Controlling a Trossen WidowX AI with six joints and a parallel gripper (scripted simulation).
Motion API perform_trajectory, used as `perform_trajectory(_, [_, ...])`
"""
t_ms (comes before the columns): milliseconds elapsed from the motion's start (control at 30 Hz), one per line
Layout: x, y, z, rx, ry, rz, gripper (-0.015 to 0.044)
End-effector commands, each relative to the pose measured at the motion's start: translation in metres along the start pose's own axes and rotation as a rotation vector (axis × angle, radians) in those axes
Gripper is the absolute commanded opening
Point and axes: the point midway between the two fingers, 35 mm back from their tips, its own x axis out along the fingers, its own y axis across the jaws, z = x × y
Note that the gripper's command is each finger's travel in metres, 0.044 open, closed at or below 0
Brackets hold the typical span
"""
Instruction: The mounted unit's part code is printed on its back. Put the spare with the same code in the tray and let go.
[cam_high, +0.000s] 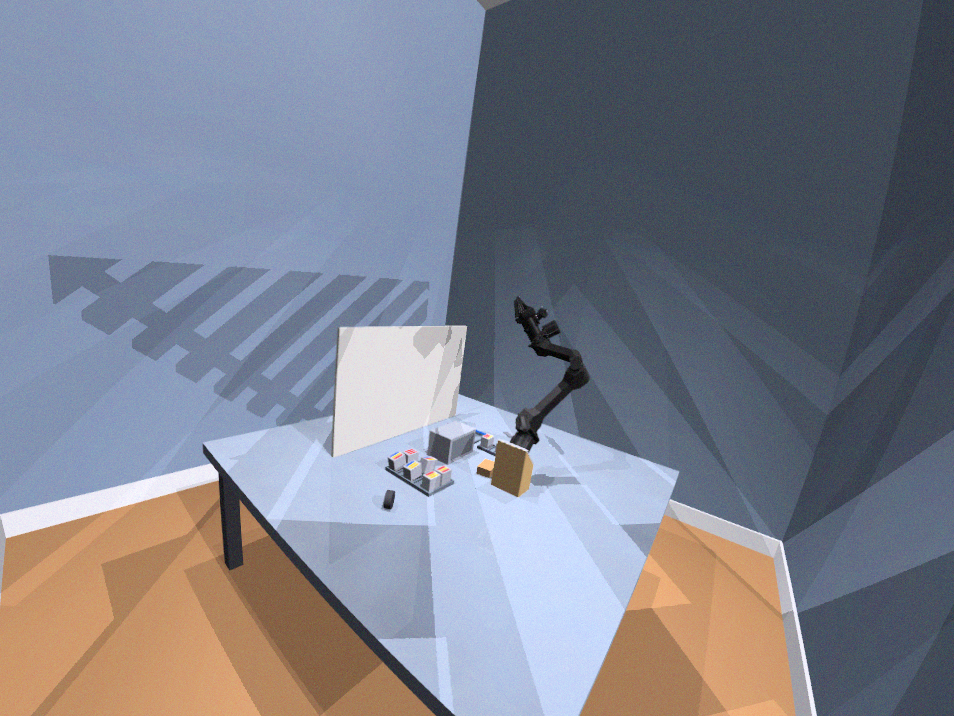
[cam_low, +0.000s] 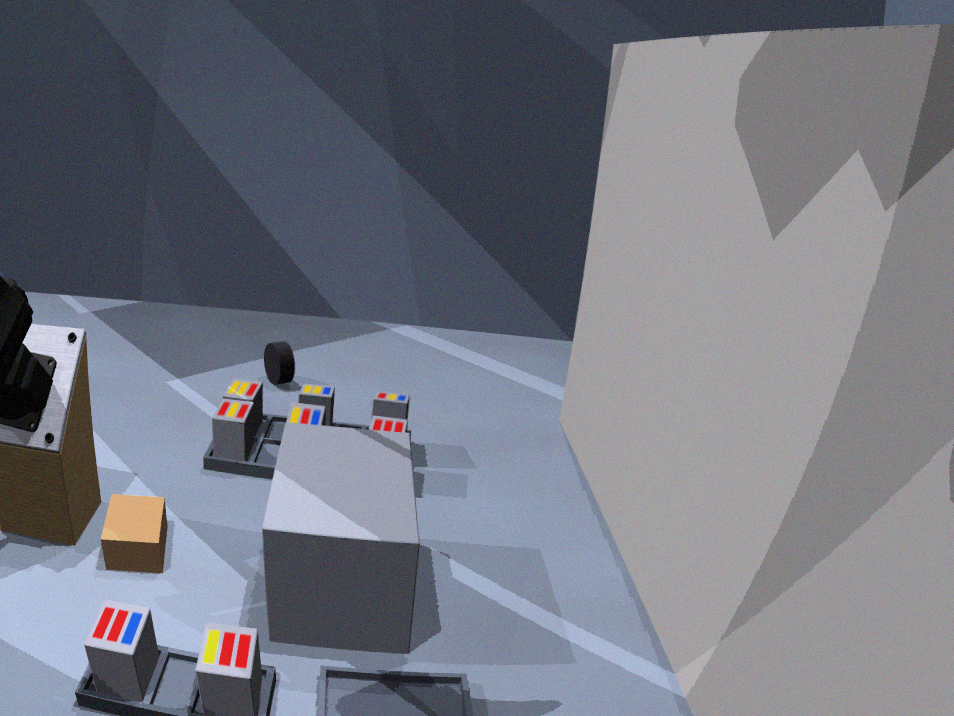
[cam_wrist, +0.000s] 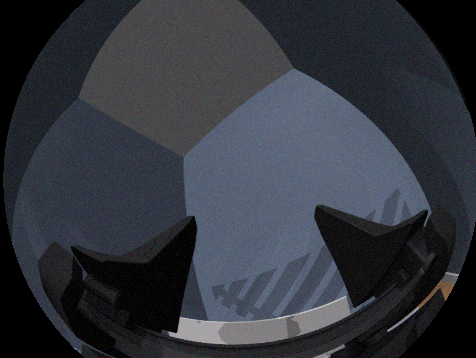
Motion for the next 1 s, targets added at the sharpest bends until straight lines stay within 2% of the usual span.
perform_trajectory(0, [0.0, 0.0, 0.0, 0.0, 0.0, 0.0, 0.0426])
perform_trajectory(200, [0.0, -0.001, -0.001, 0.005, 0.001, -0.002, 0.044])
perform_trajectory(333, [0.009, -0.013, -0.023, 0.115, 0.039, -0.054, 0.044])
perform_trajectory(500, [0.028, -0.034, -0.088, 0.365, 0.162, -0.179, 0.044])
perform_trajectory(667, [0.034, -0.044, -0.168, 0.587, 0.356, -0.344, 0.044])
perform_trajectory(833, [0.028, -0.034, -0.249, 0.751, 0.598, -0.505, 0.044])
perform_trajectory(967, [0.02, -0.006, -0.307, 0.83, 0.805, -0.588, 0.044])
